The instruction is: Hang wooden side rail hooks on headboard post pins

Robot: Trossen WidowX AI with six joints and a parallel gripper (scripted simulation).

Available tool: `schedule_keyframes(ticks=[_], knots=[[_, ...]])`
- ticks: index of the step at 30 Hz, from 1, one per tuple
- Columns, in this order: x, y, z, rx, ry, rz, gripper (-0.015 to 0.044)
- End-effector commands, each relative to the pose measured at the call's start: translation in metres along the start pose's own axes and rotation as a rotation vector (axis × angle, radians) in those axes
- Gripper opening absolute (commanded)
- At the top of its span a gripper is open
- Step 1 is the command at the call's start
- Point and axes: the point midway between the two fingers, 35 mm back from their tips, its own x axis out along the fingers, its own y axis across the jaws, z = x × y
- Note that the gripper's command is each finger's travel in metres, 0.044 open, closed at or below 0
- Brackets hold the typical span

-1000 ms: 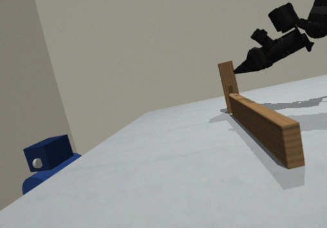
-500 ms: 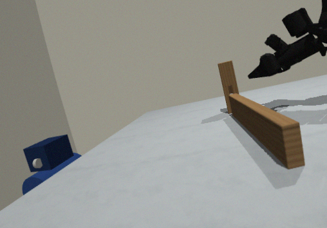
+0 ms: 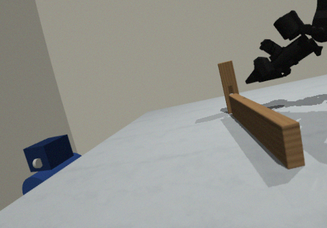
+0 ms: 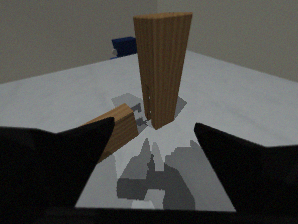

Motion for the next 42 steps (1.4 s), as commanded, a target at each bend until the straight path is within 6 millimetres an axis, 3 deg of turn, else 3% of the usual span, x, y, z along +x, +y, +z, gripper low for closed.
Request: schedule_keyframes(ticks=[1, 6, 12, 38, 42], knots=[[0.018, 0.01, 0.007, 0.109, 0.075, -0.101, 0.044], [0.023, 0.031, 0.018, 0.206, 0.151, -0.292, 0.044], [0.002, 0.059, 0.046, 0.227, 0.11, -0.484, 0.044], [0.001, 0.06, 0.048, 0.226, 0.106, -0.489, 0.044], [0.008, 0.066, 0.048, 0.007, 0.228, -0.453, 0.044]])
